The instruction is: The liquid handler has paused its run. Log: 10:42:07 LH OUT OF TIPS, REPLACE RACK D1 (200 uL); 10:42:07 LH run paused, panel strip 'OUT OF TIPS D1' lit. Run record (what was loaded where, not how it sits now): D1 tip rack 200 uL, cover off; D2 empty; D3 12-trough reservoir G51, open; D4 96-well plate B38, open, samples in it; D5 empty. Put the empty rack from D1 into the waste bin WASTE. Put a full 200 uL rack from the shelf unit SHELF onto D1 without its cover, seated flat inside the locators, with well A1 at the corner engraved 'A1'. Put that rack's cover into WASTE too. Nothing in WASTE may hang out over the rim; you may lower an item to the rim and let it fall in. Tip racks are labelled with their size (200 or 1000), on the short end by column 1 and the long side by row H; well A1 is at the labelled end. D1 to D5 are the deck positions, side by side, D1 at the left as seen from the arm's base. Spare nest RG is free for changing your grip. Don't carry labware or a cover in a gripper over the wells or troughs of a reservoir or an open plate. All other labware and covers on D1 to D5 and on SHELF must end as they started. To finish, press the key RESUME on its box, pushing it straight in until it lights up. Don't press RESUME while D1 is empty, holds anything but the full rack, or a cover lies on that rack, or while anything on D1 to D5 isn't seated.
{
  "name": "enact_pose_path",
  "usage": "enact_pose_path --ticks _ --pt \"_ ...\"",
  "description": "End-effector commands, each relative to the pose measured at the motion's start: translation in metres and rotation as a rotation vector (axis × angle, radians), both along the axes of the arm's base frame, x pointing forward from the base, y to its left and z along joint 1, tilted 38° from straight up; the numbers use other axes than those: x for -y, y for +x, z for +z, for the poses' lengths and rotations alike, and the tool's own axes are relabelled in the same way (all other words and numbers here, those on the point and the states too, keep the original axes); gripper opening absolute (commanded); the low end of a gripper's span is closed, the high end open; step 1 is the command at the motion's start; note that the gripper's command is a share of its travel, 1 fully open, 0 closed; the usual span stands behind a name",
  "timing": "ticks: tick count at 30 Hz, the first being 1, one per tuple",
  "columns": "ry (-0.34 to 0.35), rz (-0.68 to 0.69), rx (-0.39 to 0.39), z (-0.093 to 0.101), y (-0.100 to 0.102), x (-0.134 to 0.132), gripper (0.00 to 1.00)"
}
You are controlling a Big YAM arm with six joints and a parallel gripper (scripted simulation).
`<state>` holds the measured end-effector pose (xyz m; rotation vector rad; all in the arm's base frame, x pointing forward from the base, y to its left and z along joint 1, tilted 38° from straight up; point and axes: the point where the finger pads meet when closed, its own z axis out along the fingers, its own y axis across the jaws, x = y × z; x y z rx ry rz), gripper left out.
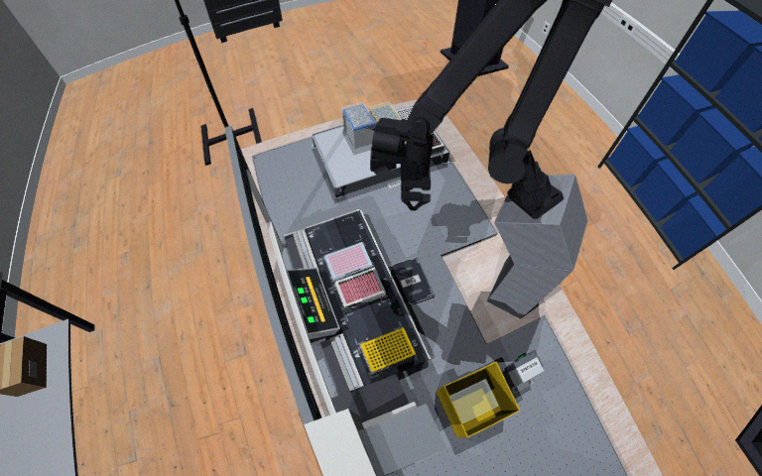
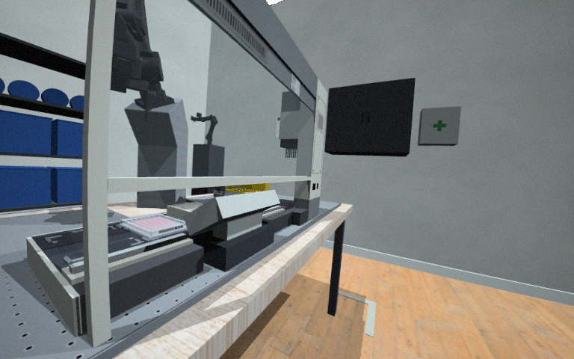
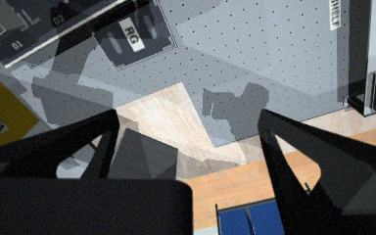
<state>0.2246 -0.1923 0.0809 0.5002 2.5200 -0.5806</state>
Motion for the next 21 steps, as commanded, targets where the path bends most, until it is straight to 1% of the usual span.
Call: enact_pose_path --ticks 1,4,13,15,21 --pt "0.0 -0.036 0.027 0.018 0.001 0.018 1.0" --pt "0.035 -0.098 0.061 0.022 -0.005 0.031 1.0" --pt "0.101 -0.238 0.149 0.039 -0.021 0.071 1.0" --pt "0.101 -0.238 0.149 0.039 -0.021 0.071 1.0" --pt "0.146 -0.332 0.207 0.051 -0.032 0.098 1.0"
